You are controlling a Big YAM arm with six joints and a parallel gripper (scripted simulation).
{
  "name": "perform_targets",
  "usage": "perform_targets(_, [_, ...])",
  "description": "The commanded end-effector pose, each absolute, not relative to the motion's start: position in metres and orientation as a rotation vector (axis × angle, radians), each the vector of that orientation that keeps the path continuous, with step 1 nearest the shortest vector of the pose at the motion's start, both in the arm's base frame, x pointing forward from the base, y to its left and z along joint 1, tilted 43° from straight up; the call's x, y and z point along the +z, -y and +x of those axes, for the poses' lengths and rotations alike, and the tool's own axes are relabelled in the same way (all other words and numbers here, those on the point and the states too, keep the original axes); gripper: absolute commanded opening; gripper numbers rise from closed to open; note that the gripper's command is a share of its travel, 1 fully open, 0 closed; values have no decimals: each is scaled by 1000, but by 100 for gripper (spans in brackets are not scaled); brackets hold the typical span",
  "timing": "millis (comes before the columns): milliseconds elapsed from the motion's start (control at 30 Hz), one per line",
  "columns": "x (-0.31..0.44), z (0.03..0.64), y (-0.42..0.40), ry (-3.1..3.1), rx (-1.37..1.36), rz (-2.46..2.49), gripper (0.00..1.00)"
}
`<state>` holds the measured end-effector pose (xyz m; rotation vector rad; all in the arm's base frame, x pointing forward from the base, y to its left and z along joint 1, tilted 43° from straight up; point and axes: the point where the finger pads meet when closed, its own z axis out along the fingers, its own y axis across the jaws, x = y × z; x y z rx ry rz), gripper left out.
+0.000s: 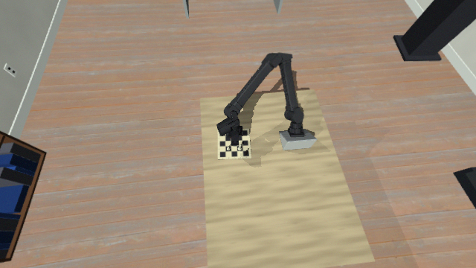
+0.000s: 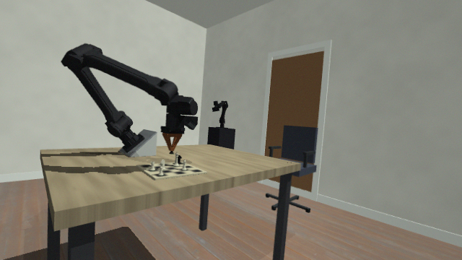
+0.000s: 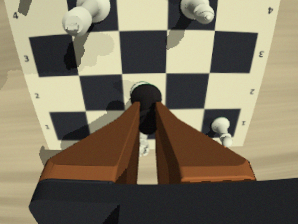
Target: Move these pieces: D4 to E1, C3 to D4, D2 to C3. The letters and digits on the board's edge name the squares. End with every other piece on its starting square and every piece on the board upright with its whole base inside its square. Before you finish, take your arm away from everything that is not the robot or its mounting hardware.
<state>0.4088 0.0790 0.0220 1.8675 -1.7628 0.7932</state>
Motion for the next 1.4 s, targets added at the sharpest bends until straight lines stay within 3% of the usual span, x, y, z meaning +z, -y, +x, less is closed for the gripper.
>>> perform_targets(0, [2,414,-62,1745,774,1867,0])
perform_targets(400, [-17,435,-43,1777,802,1873,0])
perform_targets(1367, [-28,418,-33,1747,773,1864,0])
